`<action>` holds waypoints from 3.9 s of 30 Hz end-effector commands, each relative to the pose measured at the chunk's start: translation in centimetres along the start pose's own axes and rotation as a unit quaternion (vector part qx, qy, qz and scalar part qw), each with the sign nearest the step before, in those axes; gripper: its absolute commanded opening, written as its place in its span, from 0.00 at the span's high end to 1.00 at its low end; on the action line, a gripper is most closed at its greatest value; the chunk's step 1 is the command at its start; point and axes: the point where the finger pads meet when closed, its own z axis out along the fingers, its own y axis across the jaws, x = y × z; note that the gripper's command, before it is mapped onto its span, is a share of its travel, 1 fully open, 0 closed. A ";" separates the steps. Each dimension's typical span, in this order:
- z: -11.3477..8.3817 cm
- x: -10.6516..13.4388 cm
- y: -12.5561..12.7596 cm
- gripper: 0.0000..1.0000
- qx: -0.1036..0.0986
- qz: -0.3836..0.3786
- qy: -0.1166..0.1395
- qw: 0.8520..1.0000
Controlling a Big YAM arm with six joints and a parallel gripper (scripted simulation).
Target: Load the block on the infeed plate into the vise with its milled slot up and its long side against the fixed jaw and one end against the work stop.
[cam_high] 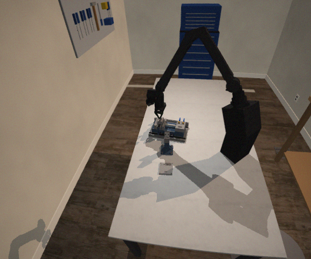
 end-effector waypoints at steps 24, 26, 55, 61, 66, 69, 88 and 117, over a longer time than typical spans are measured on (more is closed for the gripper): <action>-3.9 -0.9 0.0 1.00 0.001 0.005 -0.011 1.000; -3.9 -0.9 0.0 1.00 0.001 0.005 -0.011 1.000; -4.2 -2.2 -3.3 1.00 0.006 0.008 -0.022 1.000; -4.3 -2.1 -6.0 1.00 0.007 0.008 -0.022 1.000; -3.5 -1.0 -3.7 1.00 -0.002 -0.009 -0.009 1.000; -3.4 -0.9 -3.7 1.00 -0.002 -0.009 -0.008 1.000; -3.3 -0.7 -4.4 1.00 0.001 -0.003 -0.006 1.000; -1.3 -1.5 -5.1 1.00 0.004 0.003 -0.013 1.000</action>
